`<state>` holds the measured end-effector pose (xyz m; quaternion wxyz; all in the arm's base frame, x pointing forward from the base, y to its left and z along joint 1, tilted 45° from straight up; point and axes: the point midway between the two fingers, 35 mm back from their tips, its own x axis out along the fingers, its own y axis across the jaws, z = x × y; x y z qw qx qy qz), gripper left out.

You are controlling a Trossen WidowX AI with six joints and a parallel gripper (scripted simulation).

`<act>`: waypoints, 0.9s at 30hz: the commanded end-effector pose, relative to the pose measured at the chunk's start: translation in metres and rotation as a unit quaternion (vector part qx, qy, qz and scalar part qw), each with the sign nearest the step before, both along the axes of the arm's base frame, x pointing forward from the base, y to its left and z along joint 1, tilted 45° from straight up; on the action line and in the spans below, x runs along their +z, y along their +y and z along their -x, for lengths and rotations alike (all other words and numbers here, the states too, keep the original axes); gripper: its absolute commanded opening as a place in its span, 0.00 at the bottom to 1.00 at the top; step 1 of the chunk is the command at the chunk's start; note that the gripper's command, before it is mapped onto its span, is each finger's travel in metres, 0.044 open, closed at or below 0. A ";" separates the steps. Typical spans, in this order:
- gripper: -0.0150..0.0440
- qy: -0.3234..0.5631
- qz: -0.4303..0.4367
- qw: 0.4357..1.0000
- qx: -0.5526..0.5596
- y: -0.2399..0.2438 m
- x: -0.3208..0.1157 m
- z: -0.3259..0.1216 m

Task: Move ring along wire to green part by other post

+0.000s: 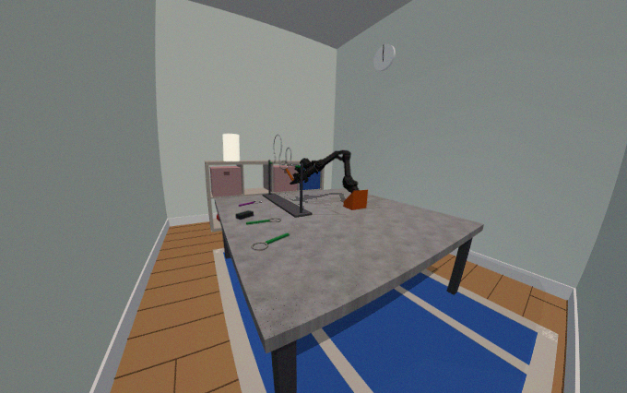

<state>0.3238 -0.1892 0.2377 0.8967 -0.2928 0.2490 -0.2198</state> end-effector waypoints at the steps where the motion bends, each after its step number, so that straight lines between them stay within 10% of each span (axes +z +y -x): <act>1: 0.00 -0.005 -0.029 1.000 0.000 0.009 -0.007 -0.002; 27: 0.00 -0.058 -0.315 0.947 0.002 0.095 -0.032 -0.018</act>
